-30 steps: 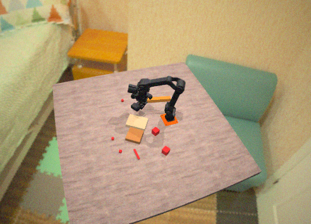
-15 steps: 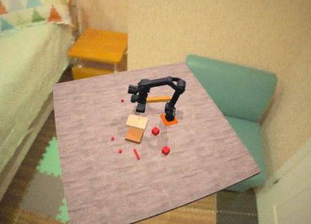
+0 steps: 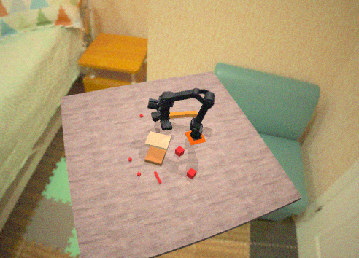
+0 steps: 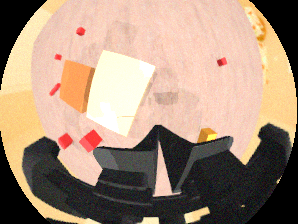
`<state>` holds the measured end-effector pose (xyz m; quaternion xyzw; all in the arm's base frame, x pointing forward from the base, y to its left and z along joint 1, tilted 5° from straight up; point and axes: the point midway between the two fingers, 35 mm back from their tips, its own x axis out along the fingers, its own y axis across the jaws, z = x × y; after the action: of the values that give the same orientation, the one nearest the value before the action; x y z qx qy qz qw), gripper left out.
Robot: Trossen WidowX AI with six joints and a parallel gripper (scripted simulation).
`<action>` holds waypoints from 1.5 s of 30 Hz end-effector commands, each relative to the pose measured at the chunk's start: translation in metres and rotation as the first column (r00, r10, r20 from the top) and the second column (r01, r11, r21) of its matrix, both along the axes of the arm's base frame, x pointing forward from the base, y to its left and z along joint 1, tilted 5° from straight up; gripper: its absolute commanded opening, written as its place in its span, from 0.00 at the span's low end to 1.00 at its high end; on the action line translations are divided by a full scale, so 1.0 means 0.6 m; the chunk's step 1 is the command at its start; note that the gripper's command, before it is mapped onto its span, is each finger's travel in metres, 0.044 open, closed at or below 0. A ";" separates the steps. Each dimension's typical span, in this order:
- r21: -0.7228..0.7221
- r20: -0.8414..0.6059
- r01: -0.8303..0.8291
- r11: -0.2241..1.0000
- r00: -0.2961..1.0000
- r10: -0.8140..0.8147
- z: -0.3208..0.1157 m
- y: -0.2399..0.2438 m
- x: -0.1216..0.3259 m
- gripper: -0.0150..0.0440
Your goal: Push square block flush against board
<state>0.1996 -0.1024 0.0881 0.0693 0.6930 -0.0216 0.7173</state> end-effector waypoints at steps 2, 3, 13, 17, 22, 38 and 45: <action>-0.002 0.005 -0.121 0.993 0.993 0.121 -0.012 0.004 0.000 0.25; -0.003 0.007 -0.155 0.988 0.988 0.155 -0.015 0.004 0.000 0.25; -0.022 0.026 -0.475 0.880 0.879 0.476 -0.043 0.012 0.002 0.25; -0.031 0.031 -0.590 0.807 0.806 0.591 -0.054 0.015 0.002 0.25; -0.043 0.036 -0.717 0.695 0.694 0.719 -0.068 0.020 0.002 0.25; -0.064 0.040 -0.884 0.463 0.461 0.887 -0.090 0.030 0.003 0.25; -0.065 0.040 -0.884 0.463 0.461 0.887 -0.089 0.039 0.012 0.25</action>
<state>0.2035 -0.0807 0.0342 -0.3121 0.6040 0.3456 0.6468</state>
